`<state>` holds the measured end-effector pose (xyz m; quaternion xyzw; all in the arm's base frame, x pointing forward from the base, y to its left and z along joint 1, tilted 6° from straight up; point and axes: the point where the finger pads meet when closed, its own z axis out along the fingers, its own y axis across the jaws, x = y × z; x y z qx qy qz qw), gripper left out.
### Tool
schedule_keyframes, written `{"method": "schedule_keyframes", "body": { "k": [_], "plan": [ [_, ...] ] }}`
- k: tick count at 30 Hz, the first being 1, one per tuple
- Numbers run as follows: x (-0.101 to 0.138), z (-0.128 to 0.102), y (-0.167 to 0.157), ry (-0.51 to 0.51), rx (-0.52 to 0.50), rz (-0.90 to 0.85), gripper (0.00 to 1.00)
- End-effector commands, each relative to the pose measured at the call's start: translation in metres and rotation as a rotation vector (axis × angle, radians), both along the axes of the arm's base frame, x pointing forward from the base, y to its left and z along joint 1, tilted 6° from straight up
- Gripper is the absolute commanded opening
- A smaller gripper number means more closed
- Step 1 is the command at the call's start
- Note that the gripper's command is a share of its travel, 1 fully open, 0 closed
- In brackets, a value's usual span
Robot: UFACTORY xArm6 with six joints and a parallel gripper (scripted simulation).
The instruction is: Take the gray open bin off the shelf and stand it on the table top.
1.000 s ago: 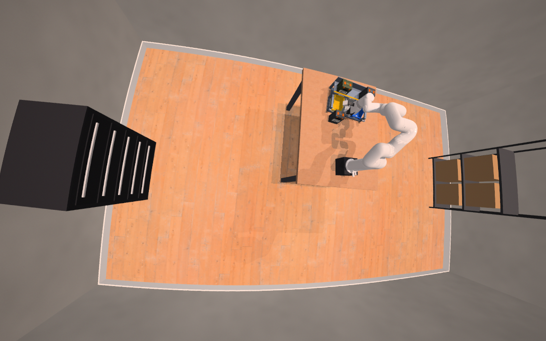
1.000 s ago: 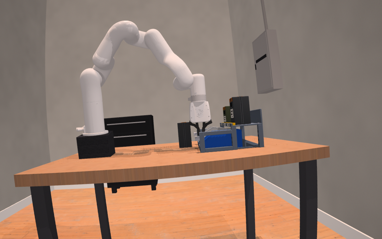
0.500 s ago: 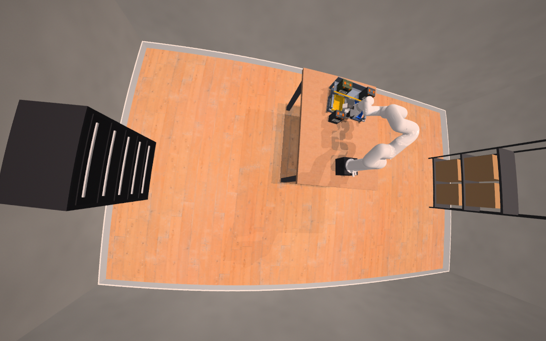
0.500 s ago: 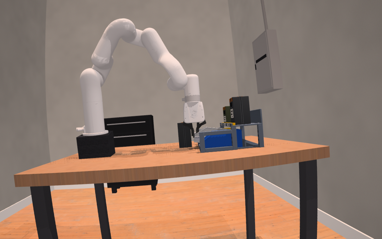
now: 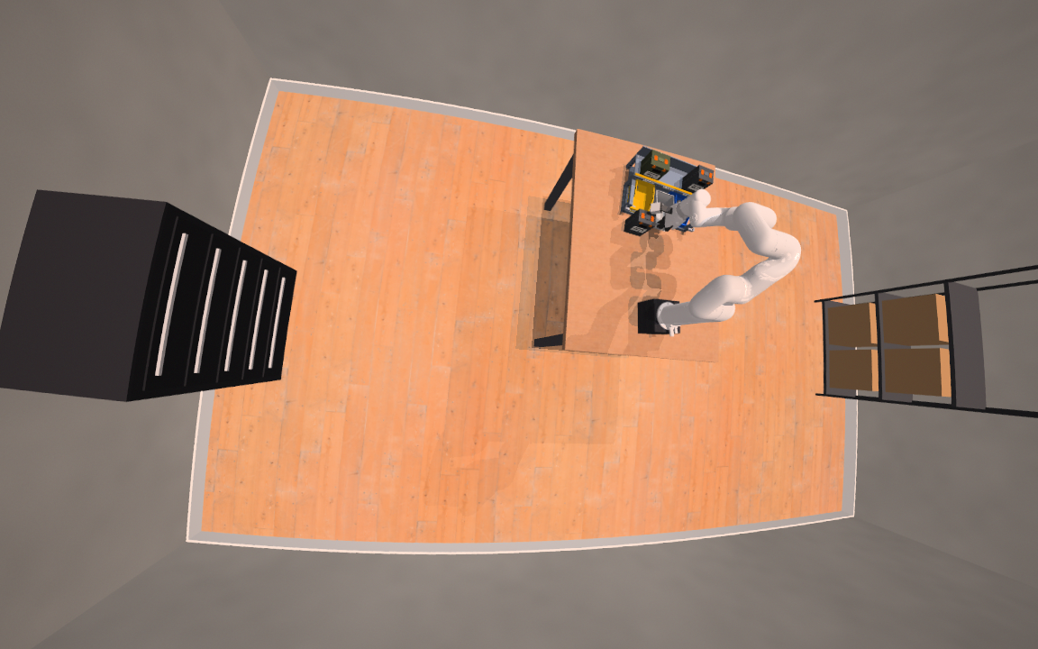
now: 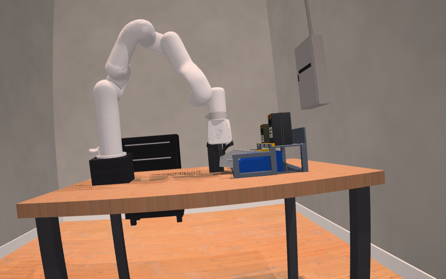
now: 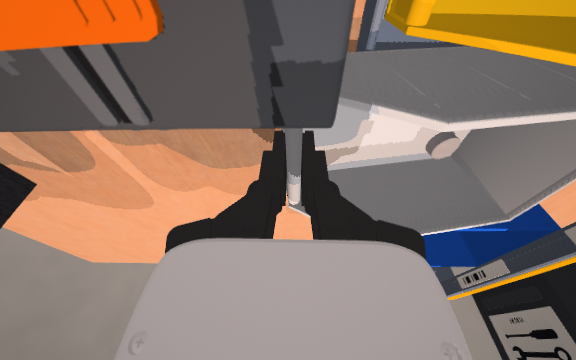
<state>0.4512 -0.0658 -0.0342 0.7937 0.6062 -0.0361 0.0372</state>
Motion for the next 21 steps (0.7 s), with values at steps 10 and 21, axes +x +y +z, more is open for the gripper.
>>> {"method": "schedule_keyframes", "body": {
  "k": [10, 21],
  "plan": [
    [-0.028, 0.001, 0.008, -0.005, -0.001, 0.000, 0.00],
    [-0.028, 0.001, 0.008, -0.005, -0.001, 0.000, 0.00]
  ]
}}
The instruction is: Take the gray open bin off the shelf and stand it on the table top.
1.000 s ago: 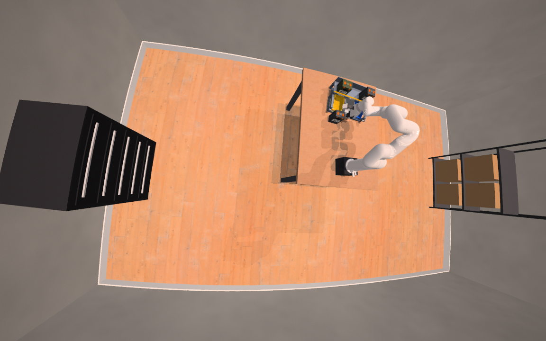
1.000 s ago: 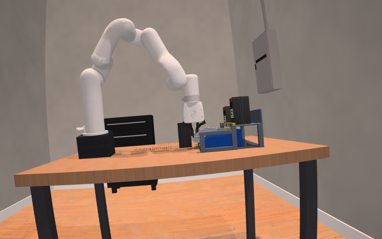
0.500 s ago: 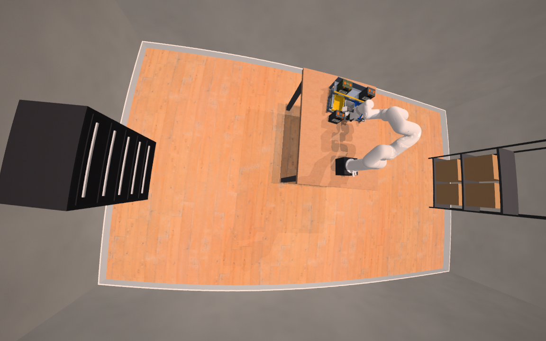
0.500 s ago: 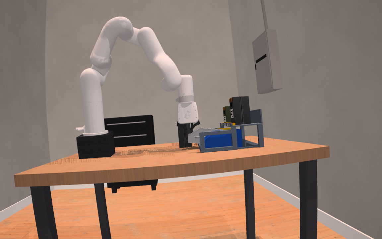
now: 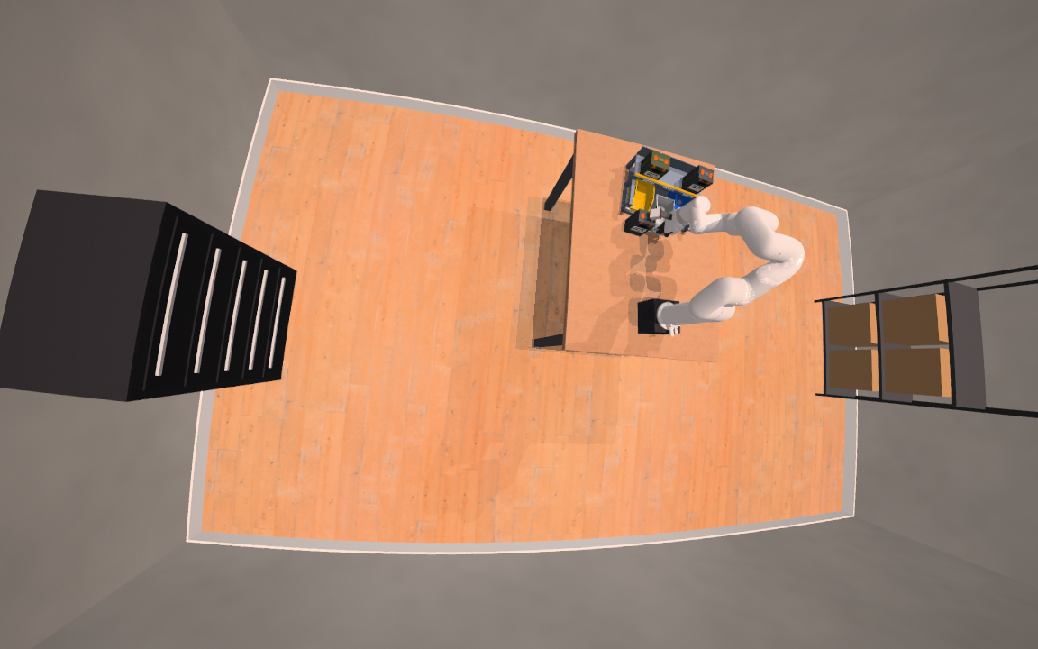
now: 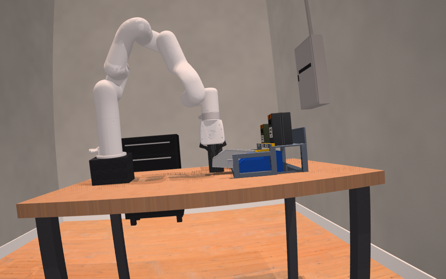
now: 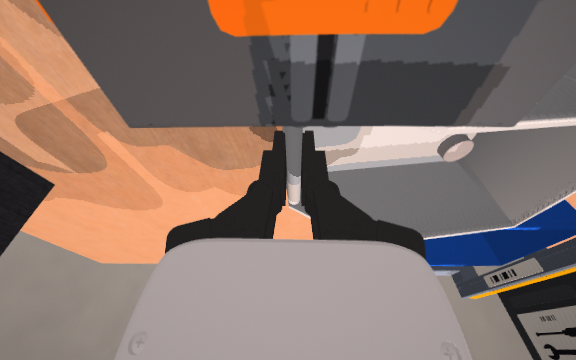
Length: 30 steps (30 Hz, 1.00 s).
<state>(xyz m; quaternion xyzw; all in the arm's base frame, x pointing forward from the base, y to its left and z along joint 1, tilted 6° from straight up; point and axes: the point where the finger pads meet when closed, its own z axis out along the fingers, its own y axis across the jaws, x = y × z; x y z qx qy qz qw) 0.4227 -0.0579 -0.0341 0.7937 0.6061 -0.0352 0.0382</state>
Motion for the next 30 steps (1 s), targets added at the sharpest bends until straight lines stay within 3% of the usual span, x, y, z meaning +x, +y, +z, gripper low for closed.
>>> {"method": "schedule_keyframes", "body": {
  "k": [1, 6, 18, 23, 30],
  "plan": [
    [0.001, 0.001, 0.000, -0.003, 0.000, 0.000, 0.00],
    [-0.028, 0.000, 0.008, -0.002, 0.000, 0.000, 0.00],
    [-0.028, 0.000, 0.008, -0.002, 0.000, 0.000, 0.00],
    [-0.071, -0.001, 0.020, -0.002, 0.000, 0.000, 0.00],
    [-0.071, -0.001, 0.020, -0.002, 0.000, 0.000, 0.00]
  ]
}}
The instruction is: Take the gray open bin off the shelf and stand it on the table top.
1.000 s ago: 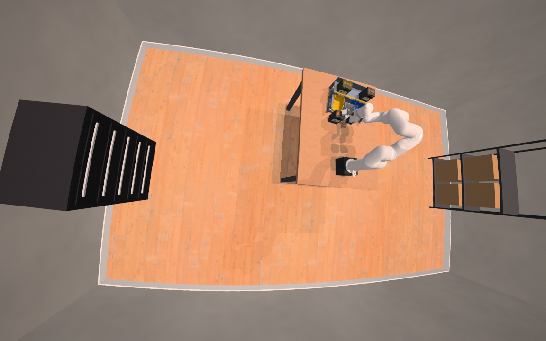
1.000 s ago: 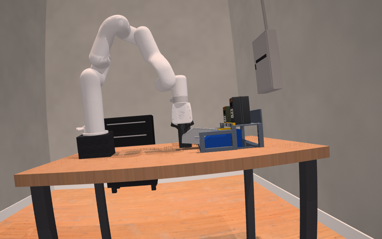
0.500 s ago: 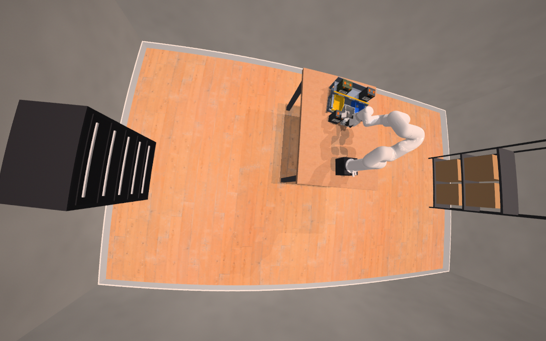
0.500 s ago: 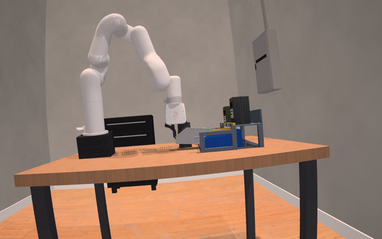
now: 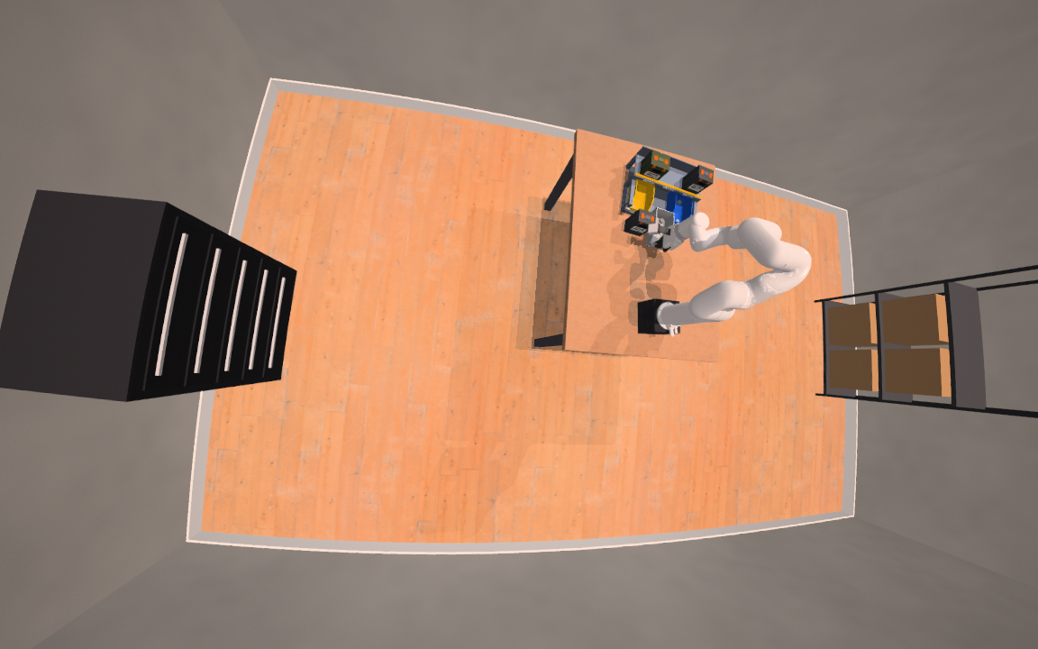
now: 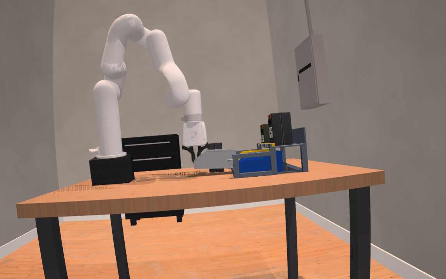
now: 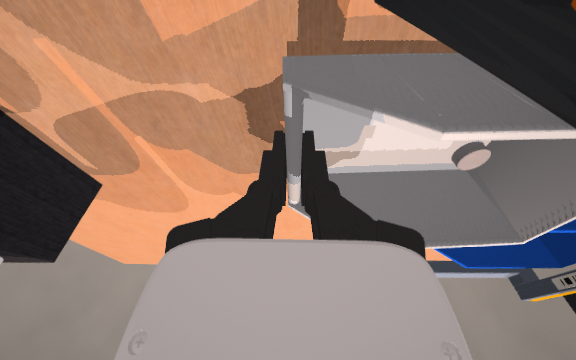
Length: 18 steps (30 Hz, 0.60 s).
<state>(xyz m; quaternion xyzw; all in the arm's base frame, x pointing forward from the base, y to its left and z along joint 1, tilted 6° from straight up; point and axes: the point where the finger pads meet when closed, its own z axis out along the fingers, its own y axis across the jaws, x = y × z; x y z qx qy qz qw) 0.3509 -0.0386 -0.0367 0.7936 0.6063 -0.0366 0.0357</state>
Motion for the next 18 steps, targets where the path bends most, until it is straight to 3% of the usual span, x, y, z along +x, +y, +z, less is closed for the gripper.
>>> {"method": "schedule_keyframes", "body": {
  "k": [1, 18],
  "plan": [
    [0.0008, 0.0017, 0.0002, -0.007, -0.002, 0.000, 0.00],
    [0.0031, 0.0018, -0.0004, -0.007, -0.002, 0.000, 0.00]
  ]
}}
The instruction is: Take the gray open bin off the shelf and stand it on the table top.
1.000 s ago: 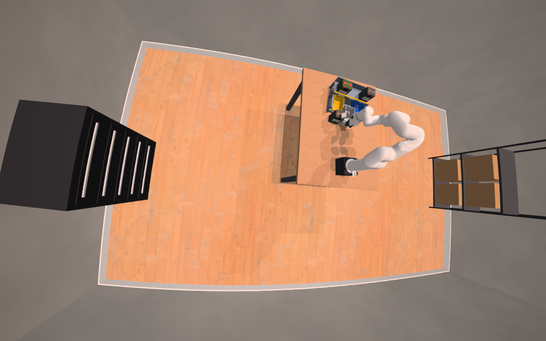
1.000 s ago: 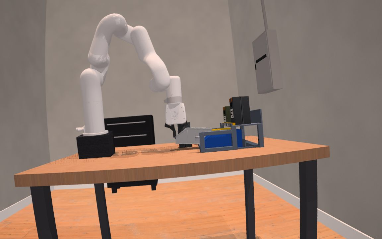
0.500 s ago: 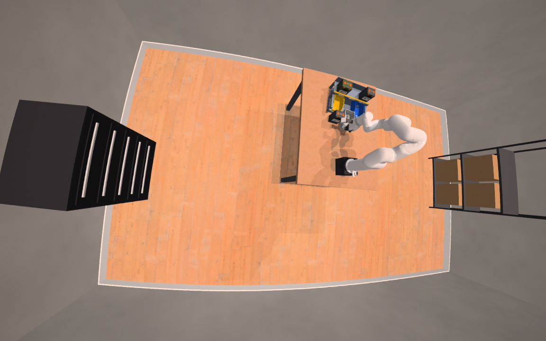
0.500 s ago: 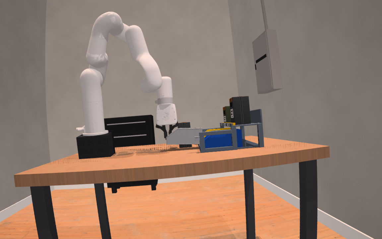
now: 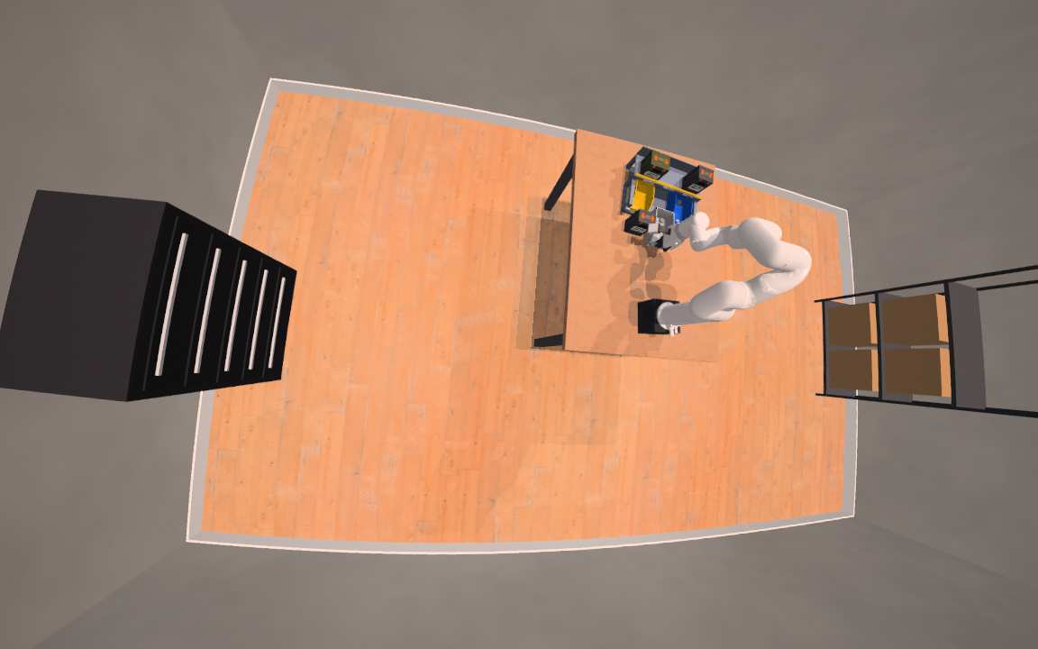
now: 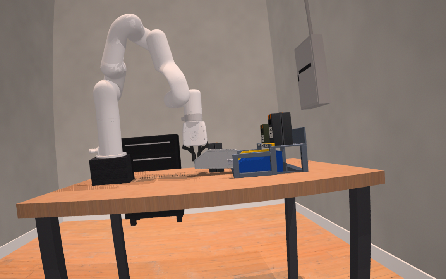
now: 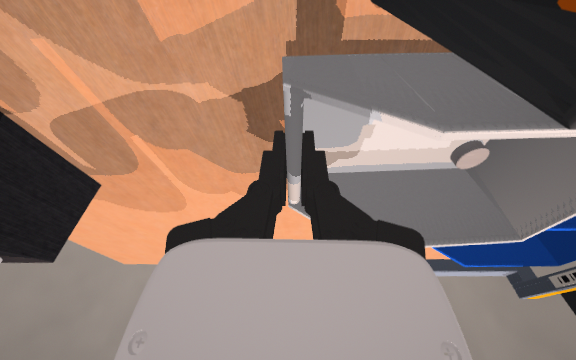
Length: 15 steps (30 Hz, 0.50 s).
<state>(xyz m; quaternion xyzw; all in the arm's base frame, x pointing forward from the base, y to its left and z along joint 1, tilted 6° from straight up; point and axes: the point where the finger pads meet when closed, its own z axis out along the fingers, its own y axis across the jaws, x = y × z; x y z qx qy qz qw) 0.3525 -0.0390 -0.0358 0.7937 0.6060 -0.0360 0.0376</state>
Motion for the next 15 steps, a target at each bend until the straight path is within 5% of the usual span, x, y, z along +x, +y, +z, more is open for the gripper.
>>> {"method": "schedule_keyframes", "body": {
  "k": [1, 15],
  "plan": [
    [0.0015, 0.0009, 0.0000, -0.004, 0.000, 0.000, 0.00],
    [0.0014, -0.0070, -0.0009, -0.004, 0.000, 0.000, 0.00]
  ]
}}
